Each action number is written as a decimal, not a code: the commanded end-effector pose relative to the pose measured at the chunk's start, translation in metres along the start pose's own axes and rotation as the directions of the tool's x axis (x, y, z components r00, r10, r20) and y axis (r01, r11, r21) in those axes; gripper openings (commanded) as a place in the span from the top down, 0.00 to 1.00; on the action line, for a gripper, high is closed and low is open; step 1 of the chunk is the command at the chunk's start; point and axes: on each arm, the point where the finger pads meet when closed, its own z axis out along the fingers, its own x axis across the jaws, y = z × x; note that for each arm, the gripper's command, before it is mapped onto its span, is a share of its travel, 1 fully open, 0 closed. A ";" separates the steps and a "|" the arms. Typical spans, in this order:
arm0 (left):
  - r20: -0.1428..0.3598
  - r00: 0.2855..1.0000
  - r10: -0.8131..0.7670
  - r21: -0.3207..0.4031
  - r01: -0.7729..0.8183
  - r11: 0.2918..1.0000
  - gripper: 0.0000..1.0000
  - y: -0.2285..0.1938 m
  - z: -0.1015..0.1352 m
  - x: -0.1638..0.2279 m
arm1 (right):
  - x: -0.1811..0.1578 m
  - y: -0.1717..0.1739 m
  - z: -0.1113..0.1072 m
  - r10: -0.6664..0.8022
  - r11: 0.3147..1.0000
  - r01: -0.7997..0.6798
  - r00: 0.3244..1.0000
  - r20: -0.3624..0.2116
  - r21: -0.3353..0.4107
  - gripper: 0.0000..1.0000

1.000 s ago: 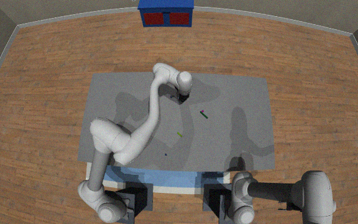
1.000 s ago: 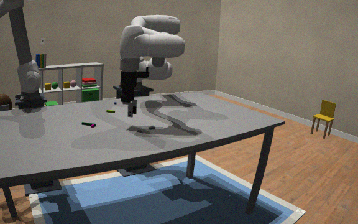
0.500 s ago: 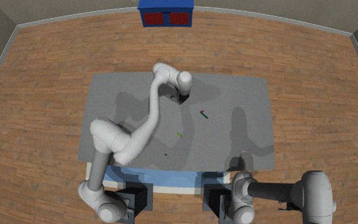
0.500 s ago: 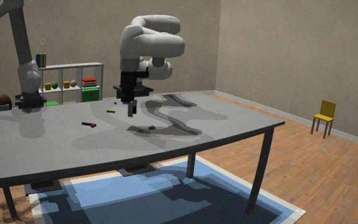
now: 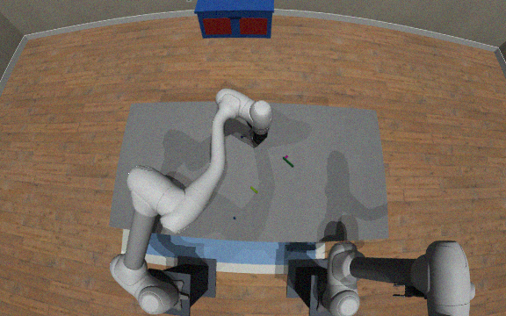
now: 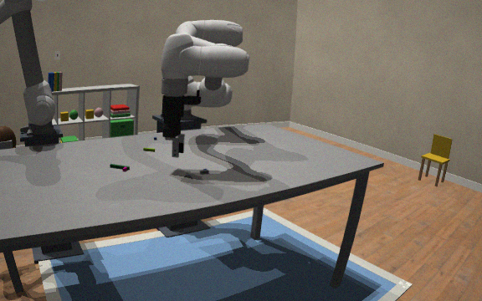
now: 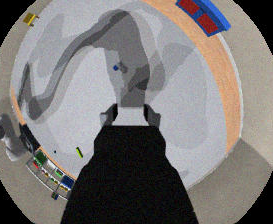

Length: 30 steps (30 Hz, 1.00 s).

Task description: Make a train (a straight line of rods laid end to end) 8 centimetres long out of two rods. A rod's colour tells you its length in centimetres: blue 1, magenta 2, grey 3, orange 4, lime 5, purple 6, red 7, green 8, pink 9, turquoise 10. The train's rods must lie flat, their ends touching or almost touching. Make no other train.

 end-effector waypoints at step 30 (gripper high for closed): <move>-0.002 1.000 -0.031 0.001 0.031 1.000 0.00 0.001 -0.002 -0.002 | 0.000 0.000 0.000 0.000 1.000 0.000 1.000 0.000 -0.001 0.00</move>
